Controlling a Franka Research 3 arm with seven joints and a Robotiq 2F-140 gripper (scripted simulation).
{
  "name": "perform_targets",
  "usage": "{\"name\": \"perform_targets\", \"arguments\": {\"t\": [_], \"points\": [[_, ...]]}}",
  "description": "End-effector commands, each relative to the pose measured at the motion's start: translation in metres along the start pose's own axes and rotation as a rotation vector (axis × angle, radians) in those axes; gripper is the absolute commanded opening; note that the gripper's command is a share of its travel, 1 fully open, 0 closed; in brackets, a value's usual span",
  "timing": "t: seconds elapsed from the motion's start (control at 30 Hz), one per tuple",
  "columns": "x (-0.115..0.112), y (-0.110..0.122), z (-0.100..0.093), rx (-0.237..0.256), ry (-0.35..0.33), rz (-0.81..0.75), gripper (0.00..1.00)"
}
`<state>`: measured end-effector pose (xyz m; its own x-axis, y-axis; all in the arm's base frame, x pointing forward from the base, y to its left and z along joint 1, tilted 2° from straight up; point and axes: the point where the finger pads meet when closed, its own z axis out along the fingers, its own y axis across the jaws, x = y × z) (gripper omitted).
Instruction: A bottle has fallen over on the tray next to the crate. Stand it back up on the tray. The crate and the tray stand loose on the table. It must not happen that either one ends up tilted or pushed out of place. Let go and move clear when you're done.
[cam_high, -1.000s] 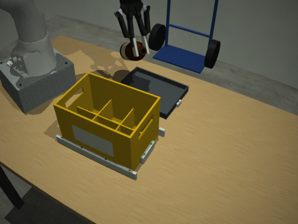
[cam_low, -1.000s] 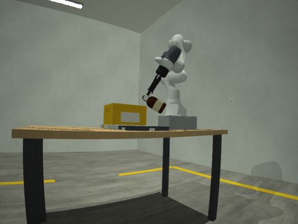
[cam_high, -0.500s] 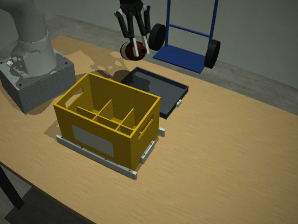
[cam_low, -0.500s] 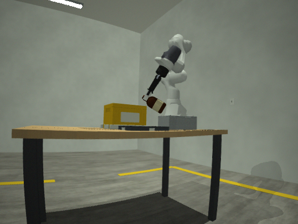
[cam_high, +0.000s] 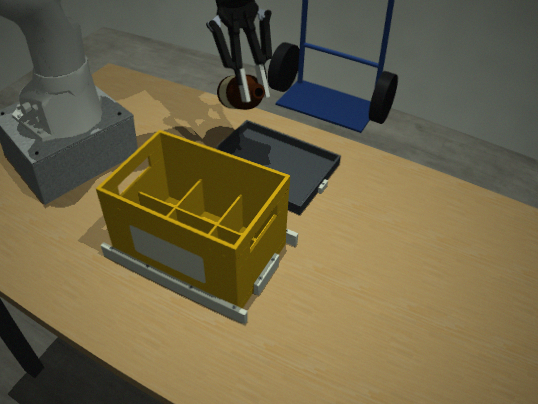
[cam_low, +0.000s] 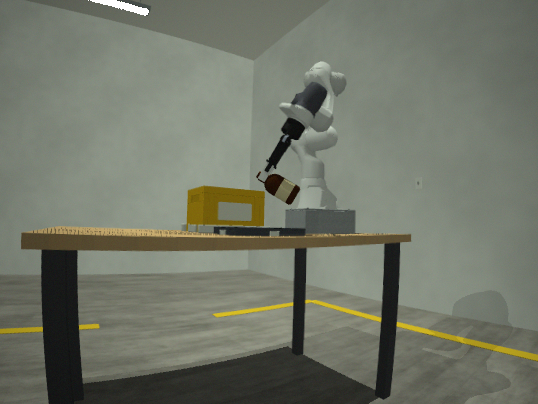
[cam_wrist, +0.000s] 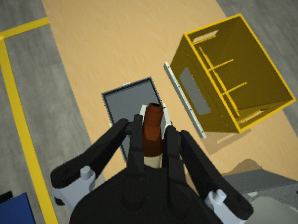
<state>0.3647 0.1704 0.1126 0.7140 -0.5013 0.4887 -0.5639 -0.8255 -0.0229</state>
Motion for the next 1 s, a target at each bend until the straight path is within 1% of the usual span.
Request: {"name": "perform_targets", "arguments": {"t": [0.0,0.47,0.97], "points": [[0.0018,-0.0016,-0.0012,0.006,0.004,0.004,0.0],[0.001,-0.001,-0.001,0.002,0.029,0.004,0.0],[-0.0011,-0.0005,-0.0012,-0.001,0.129,0.004,0.0]]}}
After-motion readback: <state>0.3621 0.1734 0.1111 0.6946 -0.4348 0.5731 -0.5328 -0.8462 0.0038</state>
